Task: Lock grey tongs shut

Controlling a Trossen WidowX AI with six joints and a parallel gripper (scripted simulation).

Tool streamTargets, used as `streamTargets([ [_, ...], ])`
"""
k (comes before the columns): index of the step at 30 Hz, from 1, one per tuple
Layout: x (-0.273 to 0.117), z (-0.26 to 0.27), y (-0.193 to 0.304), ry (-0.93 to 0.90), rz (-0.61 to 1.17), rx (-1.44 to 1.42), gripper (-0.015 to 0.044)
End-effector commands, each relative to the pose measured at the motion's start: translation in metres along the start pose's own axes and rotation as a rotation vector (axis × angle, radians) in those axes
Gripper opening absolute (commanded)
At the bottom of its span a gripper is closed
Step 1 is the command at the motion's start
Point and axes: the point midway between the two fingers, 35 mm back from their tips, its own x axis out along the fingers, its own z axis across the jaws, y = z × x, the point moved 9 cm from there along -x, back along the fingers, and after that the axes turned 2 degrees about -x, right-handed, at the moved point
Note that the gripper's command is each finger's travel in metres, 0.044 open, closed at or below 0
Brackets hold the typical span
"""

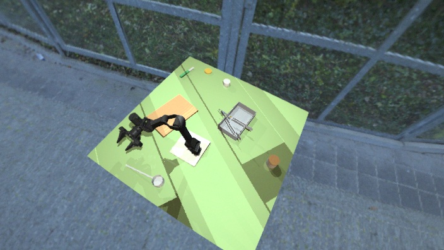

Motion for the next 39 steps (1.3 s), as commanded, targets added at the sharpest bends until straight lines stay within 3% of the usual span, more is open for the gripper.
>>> streamTargets([
  [1, 0.000, 0.000, 0.000, 0.000, 0.000, 0.000, 0.0426],
  [6, -0.027, 0.020, -0.005, -0.116, -0.049, -0.114, 0.0440],
  [14, -0.131, 0.060, -0.023, -0.425, -0.290, -0.374, 0.0440],
  [23, -0.189, 0.067, -0.029, -0.558, -0.457, -0.475, 0.0440],
  [30, -0.279, 0.061, -0.040, -0.641, -0.791, -0.671, 0.0440],
  [39, -0.389, 0.023, -0.055, -0.569, -1.239, -0.791, 0.0440],
])
